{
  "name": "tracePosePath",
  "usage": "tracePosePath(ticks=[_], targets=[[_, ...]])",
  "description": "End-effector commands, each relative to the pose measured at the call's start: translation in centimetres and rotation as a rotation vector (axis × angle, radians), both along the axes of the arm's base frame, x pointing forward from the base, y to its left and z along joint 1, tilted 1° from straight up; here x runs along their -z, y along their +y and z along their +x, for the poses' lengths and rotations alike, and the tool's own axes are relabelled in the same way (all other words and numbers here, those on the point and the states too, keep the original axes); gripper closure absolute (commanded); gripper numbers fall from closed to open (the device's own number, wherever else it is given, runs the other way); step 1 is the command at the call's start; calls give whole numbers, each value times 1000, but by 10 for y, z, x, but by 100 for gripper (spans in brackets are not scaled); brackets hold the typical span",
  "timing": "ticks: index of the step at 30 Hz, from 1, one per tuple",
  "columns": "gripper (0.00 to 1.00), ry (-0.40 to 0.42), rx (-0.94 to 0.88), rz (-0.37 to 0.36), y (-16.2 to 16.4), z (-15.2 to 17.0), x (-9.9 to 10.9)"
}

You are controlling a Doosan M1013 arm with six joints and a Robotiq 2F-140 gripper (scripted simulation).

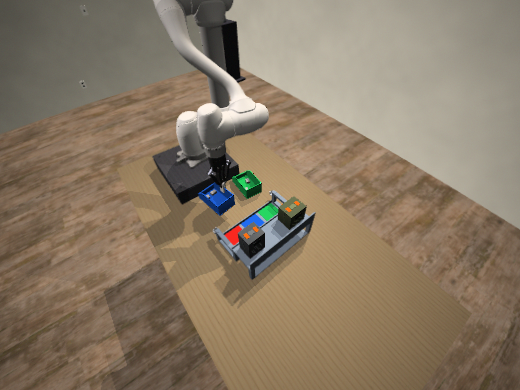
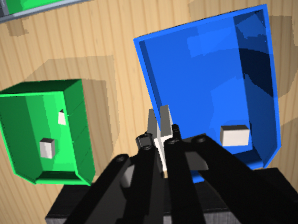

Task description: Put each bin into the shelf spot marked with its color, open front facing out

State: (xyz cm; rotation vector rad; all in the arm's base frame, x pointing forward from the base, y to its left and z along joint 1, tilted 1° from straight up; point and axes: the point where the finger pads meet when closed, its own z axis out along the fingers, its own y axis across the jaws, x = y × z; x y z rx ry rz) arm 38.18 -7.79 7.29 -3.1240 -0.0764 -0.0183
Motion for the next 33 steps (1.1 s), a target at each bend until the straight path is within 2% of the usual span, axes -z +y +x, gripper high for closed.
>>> tracePosePath(ticks=[1, 16, 25, 33], targets=[[90, 0, 0, 0, 0, 0, 0], [90, 0, 5, 0, 4, 1, 0], [90, 0, 26, 0, 21, 3, -1], [90, 1, 60, 1, 49, 8, -1]])
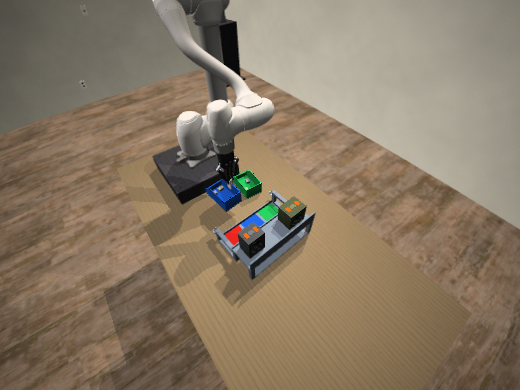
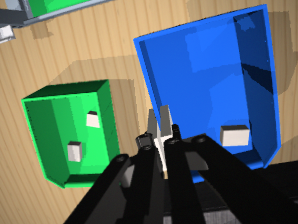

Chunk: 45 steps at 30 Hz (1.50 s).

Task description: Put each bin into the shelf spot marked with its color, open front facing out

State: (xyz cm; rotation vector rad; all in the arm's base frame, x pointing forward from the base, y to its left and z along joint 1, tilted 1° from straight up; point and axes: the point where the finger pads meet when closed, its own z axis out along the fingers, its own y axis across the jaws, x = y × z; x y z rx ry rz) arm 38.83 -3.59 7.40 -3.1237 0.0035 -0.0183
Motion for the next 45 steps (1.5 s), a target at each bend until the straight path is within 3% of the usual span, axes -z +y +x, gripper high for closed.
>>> tracePosePath(ticks=[1, 15, 35, 45], targets=[[90, 0, 13, -1, 11, 2, 0], [90, 1, 46, 0, 37, 6, -1], [90, 1, 47, 0, 38, 6, -1], [90, 1, 47, 0, 38, 15, 10]])
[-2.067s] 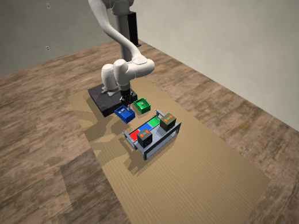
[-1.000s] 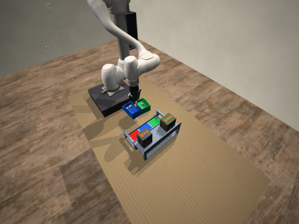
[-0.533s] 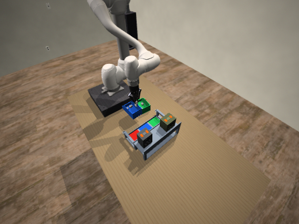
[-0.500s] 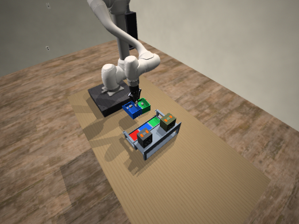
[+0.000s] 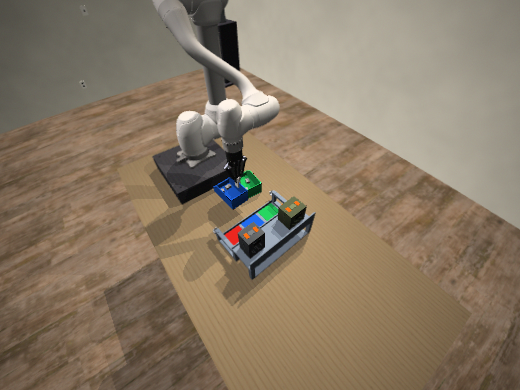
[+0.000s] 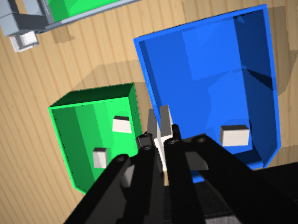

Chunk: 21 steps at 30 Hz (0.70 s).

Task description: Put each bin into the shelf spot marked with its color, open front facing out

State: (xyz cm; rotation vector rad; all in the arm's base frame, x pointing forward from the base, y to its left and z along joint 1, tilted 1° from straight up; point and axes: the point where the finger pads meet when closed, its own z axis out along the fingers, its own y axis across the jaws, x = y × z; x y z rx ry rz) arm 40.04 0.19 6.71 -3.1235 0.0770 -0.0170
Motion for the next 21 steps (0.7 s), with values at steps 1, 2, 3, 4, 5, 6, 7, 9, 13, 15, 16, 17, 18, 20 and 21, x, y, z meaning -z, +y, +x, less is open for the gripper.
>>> tracePosePath(ticks=[1, 2, 3, 4, 5, 6, 7, 9, 13, 15, 16, 17, 18, 20, 21], targets=[[90, 0, 0, 0, 0, 4, 5], [90, 0, 0, 0, 0, 6, 8], [90, 0, 0, 0, 0, 9, 11], [90, 0, 0, 0, 0, 11, 13], [90, 0, 0, 0, 0, 13, 16], [90, 0, 0, 0, 0, 15, 19], [90, 0, 0, 0, 0, 18, 22], [90, 0, 0, 0, -1, 22, 28], [90, 0, 0, 0, -1, 29, 37], [90, 0, 0, 0, -1, 29, 37], [90, 0, 0, 0, -1, 31, 39], [90, 0, 0, 0, -1, 32, 40], [90, 0, 0, 0, -1, 33, 41], [90, 0, 0, 0, -1, 34, 43], [90, 0, 0, 0, -1, 34, 43]])
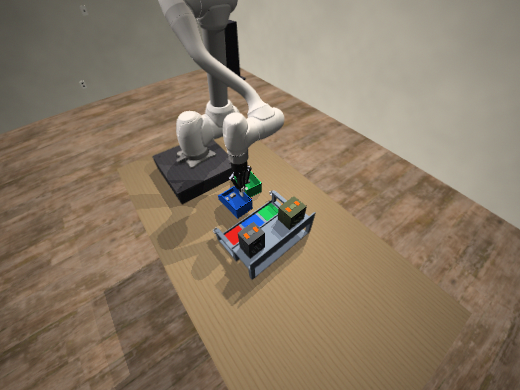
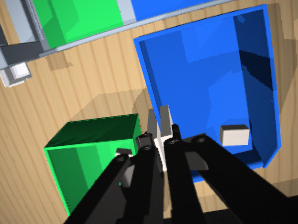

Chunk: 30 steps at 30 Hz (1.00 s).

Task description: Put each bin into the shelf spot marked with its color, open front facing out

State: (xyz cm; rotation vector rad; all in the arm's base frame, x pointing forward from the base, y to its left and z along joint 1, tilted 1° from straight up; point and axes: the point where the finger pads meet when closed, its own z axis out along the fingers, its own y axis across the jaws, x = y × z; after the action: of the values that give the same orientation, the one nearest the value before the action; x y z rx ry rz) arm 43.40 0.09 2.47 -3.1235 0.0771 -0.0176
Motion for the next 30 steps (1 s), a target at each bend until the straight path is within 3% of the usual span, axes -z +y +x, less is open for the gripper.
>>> tracePosePath(ticks=[1, 30], targets=[[90, 0, 0, 0, 0, 1, 1], [90, 19, 0, 1, 0, 2, 0]])
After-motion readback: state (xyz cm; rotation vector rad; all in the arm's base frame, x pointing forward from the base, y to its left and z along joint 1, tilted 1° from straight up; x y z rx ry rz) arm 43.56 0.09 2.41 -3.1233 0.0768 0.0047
